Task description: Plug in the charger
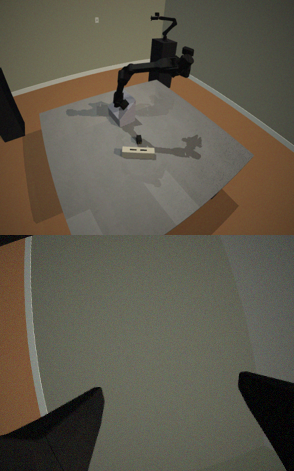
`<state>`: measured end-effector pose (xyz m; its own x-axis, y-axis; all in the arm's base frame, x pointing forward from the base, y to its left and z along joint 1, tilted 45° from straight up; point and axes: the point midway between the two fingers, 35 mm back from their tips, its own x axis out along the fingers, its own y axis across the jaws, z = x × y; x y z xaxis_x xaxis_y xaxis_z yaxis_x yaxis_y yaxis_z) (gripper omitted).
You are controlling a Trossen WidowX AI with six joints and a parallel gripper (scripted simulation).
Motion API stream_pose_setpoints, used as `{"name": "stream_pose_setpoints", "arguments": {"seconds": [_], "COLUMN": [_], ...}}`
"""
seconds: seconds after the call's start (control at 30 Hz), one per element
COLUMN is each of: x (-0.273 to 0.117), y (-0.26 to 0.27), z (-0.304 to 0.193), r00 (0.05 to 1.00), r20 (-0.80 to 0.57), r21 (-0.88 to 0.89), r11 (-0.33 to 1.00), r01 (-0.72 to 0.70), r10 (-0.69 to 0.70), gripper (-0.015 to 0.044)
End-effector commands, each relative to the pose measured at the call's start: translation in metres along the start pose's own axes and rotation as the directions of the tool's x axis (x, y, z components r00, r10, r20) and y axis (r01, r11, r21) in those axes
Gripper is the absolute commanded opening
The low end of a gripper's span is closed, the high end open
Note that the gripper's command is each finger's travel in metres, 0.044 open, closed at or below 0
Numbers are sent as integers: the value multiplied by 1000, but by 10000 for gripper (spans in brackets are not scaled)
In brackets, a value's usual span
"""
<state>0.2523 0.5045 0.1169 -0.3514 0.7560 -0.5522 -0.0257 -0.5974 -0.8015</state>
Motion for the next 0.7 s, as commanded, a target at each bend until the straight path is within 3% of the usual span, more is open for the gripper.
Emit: {"name": "stream_pose_setpoints", "arguments": {"seconds": [0.0, 0.33, 0.67], "x": [0, -22, -48], "y": [1, 37, 79], "z": [0, -23, -41], "r00": [1000, 987, 948], "r20": [-2, -123, -228], "r21": [5, 304, 600], "r11": [1000, 951, 799], "r01": [-2, -61, -43], "r10": [2, 102, 222], "gripper": [426, 440, 440]}}
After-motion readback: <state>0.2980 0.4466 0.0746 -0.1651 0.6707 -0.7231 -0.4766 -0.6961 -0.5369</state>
